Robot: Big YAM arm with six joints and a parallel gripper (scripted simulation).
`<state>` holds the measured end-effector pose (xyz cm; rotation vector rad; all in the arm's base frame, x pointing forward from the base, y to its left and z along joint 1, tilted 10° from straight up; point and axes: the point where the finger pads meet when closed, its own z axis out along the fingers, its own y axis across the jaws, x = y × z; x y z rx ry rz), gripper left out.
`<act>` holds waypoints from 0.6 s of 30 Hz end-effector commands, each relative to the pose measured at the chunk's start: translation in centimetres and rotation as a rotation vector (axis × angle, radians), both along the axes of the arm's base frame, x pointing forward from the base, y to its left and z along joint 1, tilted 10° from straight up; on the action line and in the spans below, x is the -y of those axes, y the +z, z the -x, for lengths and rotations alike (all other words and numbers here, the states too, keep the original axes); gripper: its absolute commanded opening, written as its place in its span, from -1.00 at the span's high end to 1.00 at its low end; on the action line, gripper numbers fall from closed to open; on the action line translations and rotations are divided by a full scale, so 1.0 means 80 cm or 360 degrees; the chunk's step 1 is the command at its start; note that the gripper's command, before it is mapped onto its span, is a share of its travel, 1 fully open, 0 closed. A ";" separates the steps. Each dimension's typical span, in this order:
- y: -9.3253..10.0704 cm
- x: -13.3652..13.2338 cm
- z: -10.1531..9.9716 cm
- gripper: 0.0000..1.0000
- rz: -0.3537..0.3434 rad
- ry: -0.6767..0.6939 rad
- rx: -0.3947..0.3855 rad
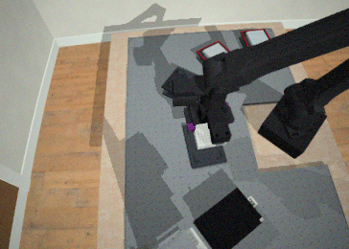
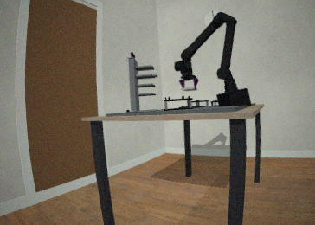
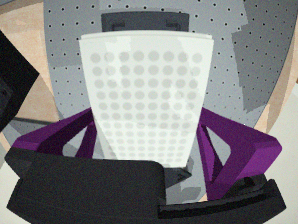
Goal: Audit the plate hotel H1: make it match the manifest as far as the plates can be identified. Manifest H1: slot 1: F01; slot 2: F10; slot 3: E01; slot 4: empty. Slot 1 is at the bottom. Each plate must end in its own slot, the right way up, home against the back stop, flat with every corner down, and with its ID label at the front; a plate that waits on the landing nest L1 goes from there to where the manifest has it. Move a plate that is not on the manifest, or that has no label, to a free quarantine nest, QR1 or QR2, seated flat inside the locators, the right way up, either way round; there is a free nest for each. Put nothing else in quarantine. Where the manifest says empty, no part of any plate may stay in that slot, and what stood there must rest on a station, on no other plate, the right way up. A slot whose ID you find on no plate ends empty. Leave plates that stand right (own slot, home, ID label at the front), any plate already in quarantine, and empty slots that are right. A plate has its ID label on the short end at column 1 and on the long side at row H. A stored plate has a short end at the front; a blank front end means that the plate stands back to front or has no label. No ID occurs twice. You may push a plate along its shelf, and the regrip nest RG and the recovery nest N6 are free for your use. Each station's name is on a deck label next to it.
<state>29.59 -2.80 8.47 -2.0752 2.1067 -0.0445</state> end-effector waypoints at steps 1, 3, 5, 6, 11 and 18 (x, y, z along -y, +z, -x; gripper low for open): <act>0.041 0.011 -0.021 -0.72 0.0012 -0.0006 0.0096; 0.048 0.012 -0.020 -0.72 0.0012 -0.0005 0.0097; 0.055 0.012 -0.019 -0.72 0.0012 -0.0005 0.0098; 0.058 0.012 -0.018 -0.72 0.0012 -0.0005 0.0098; 0.076 0.014 -0.015 -0.72 0.0013 -0.0005 0.0100; 0.093 0.016 -0.011 -0.72 0.0016 -0.0006 0.0101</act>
